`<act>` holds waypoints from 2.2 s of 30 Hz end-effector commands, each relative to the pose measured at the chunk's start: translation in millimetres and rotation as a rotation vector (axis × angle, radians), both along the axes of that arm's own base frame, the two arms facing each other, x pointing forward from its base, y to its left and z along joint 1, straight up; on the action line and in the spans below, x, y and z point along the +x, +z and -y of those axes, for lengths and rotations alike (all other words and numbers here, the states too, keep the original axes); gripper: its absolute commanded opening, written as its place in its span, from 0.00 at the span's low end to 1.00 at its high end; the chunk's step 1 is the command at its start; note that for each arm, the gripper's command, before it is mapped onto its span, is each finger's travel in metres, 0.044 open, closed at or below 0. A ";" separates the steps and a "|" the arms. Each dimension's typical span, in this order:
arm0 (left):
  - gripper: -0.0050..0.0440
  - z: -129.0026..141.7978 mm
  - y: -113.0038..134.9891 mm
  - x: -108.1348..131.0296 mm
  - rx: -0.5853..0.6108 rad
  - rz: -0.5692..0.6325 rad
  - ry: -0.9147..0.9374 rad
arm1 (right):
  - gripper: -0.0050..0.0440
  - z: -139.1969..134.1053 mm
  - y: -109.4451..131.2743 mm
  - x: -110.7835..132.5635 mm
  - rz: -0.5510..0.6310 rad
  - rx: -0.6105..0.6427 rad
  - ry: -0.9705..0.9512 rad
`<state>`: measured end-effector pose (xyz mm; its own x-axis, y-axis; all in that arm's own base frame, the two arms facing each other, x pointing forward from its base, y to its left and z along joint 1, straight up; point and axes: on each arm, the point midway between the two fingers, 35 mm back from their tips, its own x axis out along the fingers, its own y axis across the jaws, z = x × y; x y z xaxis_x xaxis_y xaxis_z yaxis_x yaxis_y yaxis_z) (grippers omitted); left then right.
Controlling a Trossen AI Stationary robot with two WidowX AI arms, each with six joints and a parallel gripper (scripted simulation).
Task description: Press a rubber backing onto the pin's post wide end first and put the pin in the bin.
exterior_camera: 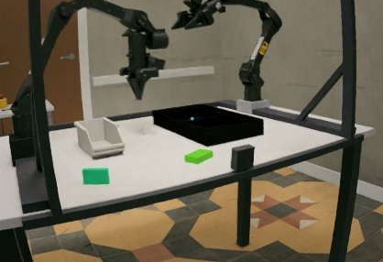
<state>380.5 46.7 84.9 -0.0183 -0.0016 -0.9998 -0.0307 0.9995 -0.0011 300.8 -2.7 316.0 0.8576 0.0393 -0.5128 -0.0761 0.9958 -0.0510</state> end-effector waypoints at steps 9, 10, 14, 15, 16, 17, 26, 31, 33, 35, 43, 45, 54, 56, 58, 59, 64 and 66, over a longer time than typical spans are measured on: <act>0.00 43.2 16.5 -83.7 0.004 0.055 0.004 | 1.00 -1.1 -14.7 -43.8 -0.314 0.008 0.025; 0.00 46.1 15.0 -92.0 0.003 0.054 0.004 | 1.00 -1.3 -16.1 -47.4 -0.335 0.009 0.026; 0.00 54.4 6.3 -119.8 0.003 0.044 0.004 | 1.00 -1.5 -18.5 -53.3 -0.371 0.011 0.028; 0.00 55.9 4.6 -125.6 0.002 0.043 0.004 | 1.00 -1.4 -18.5 -53.3 -0.371 0.010 0.027; 0.00 57.2 3.0 -130.8 0.002 0.043 0.004 | 1.00 -1.8 -18.2 -52.2 -0.367 0.011 0.027; 0.00 58.6 1.0 -137.2 0.002 0.042 0.004 | 1.00 -3.6 -22.3 -49.3 -0.374 0.011 0.031; 0.00 62.8 -6.6 -158.0 0.002 0.041 0.004 | 1.00 -32.6 -36.0 29.9 -0.264 0.009 0.081; 0.00 62.8 -12.5 -159.5 0.003 0.031 0.006 | 1.00 -60.8 -41.6 74.7 -0.177 0.020 0.119; 0.00 62.6 -13.5 -159.6 0.003 0.031 0.007 | 1.00 -71.9 -44.8 90.4 -0.143 0.026 0.131; 0.00 62.6 -13.8 -159.6 0.003 0.031 0.006 | 1.00 -76.9 -44.3 97.3 -0.120 0.030 0.137; 0.00 62.7 -13.1 -158.4 0.002 0.035 0.005 | 1.00 -97.8 -39.4 124.1 -0.014 0.051 0.160; 0.00 62.7 -13.1 -158.5 0.002 0.034 0.005 | 1.00 -98.0 -39.4 124.0 -0.014 0.049 0.163; 0.00 62.7 -20.8 -159.5 0.003 0.022 0.005 | 1.00 -96.4 -35.2 122.1 -0.005 0.050 0.163; 0.00 62.6 -24.3 -159.5 0.003 0.021 0.005 | 1.00 -96.4 -35.2 122.1 -0.005 0.050 0.163; 0.00 62.6 -28.2 -159.5 0.003 0.021 0.005 | 1.00 -96.4 -35.2 122.1 -0.005 0.050 0.163; 0.00 62.6 -30.3 -159.4 0.003 0.021 0.005 | 1.00 -96.4 -35.2 122.1 -0.005 0.050 0.163; 0.00 62.5 -42.3 -159.2 0.003 0.021 0.005 | 1.00 -96.4 -35.2 122.1 -0.005 0.050 0.163; 0.00 62.5 -46.2 -159.2 0.003 0.021 0.005 | 1.00 -96.4 -35.2 122.1 -0.005 0.050 0.163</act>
